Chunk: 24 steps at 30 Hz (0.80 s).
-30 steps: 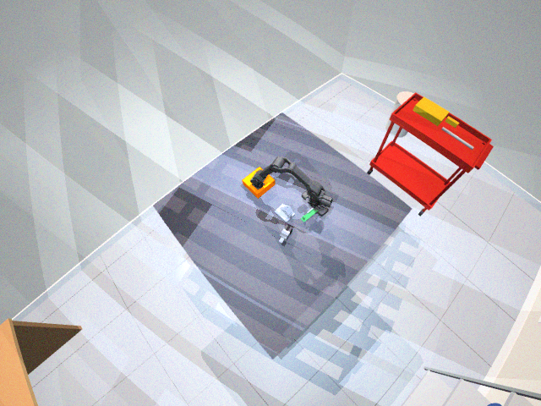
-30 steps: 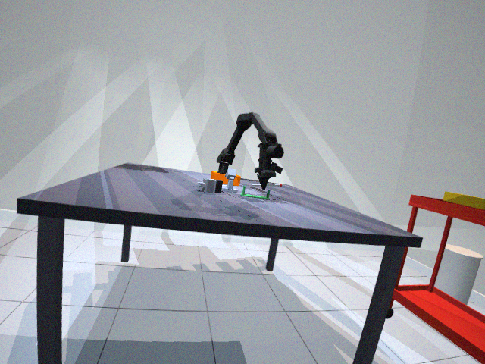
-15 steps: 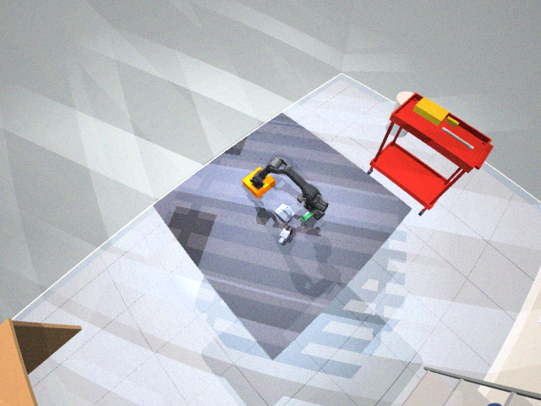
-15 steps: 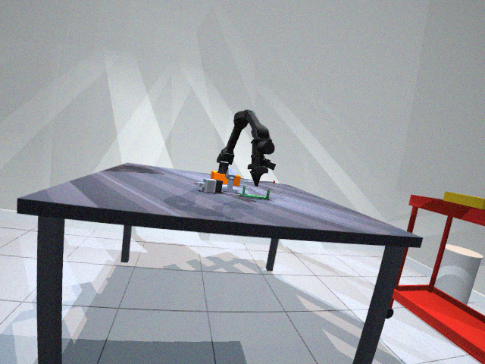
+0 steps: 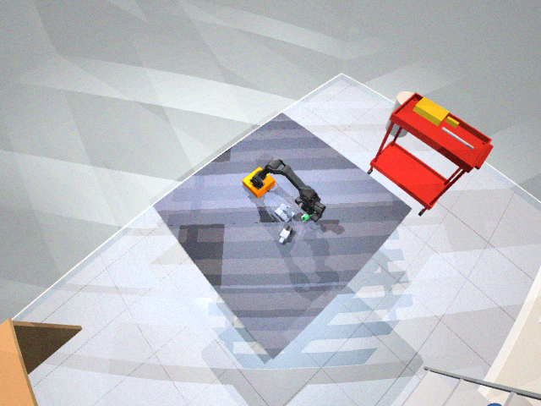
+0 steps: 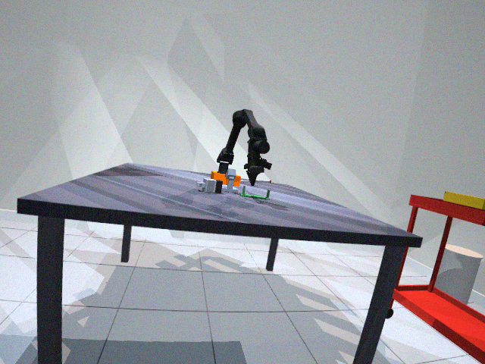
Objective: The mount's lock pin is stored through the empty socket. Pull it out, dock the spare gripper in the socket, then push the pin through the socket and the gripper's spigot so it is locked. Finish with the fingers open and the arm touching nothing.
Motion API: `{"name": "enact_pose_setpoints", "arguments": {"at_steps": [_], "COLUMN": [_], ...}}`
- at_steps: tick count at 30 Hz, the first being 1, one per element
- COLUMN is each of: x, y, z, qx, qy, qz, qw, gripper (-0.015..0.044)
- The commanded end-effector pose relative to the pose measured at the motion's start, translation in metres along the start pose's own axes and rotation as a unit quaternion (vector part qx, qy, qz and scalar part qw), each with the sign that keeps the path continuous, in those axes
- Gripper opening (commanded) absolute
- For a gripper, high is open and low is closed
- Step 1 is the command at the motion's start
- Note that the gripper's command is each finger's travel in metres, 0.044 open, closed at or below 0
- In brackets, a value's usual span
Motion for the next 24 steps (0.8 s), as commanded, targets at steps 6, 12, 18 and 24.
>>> {"name": "enact_pose_setpoints", "arguments": {"at_steps": [6,12,18,24], "x": [-0.014,-0.023,-0.031,-0.036], "y": [0.001,0.001,0.002,0.002], "z": [0.002,0.003,0.005,0.005], "qx": [0.002,0.002,0.002,0.002], "qy": [0.000,-0.001,-0.001,-0.001], "qz": [0.000,0.003,0.005,0.006], "qw": [1.000,1.000,1.000,1.000], "gripper": [0.0000,0.0000,0.0000,0.0000]}}
Point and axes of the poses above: the point midway between the two fingers, 35 mm back from their tips, its own x axis back along the fingers, its own y axis across the jaws, z = x × y, the point moved 3 cm from there along x, back along the fingers, and after that the axes turned 3 degrees about x, right-handed, at the moved point
